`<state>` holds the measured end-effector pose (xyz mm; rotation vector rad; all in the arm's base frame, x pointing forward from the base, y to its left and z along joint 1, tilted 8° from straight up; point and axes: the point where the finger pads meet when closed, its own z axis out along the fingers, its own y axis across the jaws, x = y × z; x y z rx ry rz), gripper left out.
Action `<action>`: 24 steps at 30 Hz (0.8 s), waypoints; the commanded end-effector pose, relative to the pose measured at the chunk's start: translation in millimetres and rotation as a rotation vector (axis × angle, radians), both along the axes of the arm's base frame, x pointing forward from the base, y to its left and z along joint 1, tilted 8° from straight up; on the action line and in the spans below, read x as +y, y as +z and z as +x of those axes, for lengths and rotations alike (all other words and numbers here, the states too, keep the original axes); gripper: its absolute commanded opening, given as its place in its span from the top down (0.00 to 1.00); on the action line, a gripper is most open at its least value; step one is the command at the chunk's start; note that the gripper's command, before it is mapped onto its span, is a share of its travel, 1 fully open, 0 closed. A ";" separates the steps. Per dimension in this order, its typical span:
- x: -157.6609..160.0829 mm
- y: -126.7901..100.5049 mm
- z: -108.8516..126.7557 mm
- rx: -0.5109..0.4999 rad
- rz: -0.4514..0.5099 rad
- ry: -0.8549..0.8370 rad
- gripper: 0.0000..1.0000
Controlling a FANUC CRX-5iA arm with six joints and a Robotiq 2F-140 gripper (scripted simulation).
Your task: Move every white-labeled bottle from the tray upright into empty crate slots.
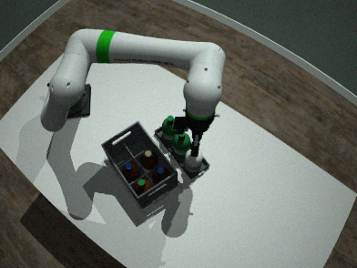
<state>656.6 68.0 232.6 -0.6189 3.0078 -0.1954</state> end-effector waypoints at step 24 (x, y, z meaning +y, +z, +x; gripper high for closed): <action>-1.3 -10.7 1.3 -0.002 0.000 0.000 0.56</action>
